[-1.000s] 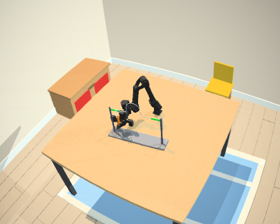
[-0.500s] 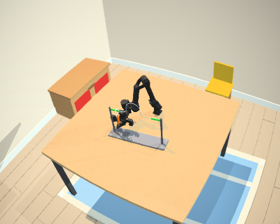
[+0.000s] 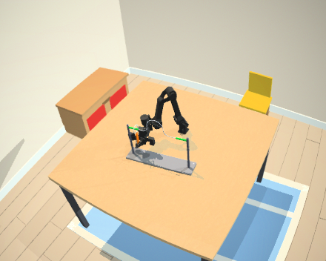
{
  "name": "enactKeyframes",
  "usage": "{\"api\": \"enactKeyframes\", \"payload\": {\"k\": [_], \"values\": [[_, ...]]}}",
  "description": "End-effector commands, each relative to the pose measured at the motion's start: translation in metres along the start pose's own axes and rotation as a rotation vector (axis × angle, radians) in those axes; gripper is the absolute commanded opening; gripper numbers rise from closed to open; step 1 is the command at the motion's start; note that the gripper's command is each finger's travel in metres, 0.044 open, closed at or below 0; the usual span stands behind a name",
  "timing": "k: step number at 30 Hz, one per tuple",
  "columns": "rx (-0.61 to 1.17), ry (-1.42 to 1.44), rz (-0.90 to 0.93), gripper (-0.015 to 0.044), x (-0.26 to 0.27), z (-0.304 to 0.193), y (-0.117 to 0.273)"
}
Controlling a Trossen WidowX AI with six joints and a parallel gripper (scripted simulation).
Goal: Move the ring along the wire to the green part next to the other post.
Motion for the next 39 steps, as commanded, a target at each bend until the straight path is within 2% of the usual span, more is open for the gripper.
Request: {"api": "enactKeyframes", "payload": {"k": [1,39], "values": [[0.000,-0.004,-0.003,-0.0150,0.000,0.000,0.000],[-0.003,-0.022,0.001,-0.0150,0.030,-0.006,0.000]]}}
Point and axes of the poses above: the point midway between the two fingers, 35 mm back from their tips, its own y axis back along the fingers, its own x axis across the jaws, z = x × y, the point moved 10 cm from there along y, back along the fingers, and after that the axes turned 11 degrees about -y, right-handed, at the moved point
